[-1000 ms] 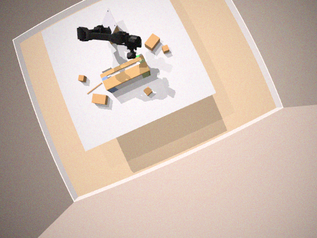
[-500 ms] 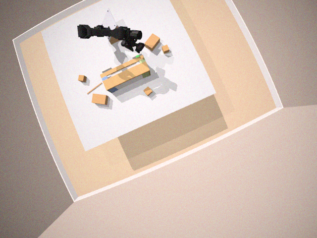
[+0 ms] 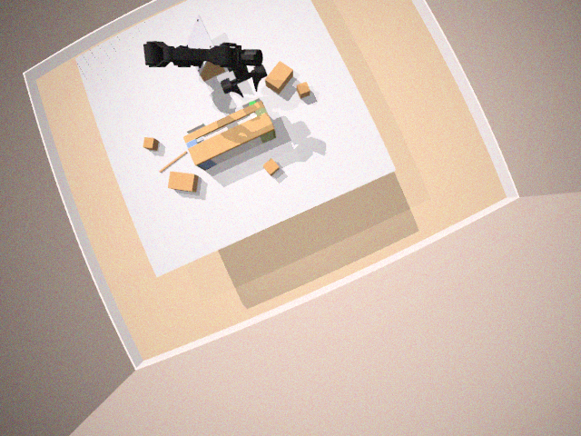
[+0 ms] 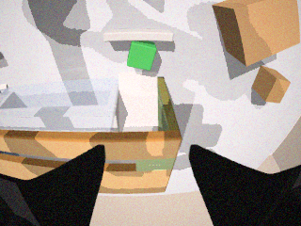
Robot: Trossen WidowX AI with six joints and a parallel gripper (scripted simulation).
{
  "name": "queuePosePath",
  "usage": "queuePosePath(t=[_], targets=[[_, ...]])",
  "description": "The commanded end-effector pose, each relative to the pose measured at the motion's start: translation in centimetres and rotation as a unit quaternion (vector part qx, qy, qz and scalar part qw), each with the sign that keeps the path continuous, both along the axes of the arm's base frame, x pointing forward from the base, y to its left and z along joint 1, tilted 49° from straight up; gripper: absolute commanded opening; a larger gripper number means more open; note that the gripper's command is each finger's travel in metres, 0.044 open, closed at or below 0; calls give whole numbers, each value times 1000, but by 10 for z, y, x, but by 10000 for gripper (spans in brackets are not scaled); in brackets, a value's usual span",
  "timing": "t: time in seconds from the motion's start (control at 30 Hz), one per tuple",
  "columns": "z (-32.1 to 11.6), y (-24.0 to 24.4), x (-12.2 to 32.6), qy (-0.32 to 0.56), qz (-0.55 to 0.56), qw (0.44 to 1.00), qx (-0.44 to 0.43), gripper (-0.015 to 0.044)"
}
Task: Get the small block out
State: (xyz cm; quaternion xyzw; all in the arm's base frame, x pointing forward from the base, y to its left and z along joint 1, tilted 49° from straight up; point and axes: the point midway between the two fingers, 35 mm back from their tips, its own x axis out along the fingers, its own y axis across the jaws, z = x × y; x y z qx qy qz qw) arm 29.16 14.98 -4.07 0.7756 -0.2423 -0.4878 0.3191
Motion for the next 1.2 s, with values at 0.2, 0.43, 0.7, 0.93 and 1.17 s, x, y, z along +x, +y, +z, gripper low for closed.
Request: queuePosePath(t=[0.2, 0.43, 0.7, 0.93, 1.17], targets=[[-51, -55, 3, 8, 10, 1000, -10, 285], [-64, -74, 1, 8, 9, 1000, -12, 285], [-73, -83, 2, 8, 9, 1000, -11, 285], [-81, -91, 2, 8, 9, 1000, -11, 285], [-89, -100, 2, 8, 9, 1000, -11, 285]])
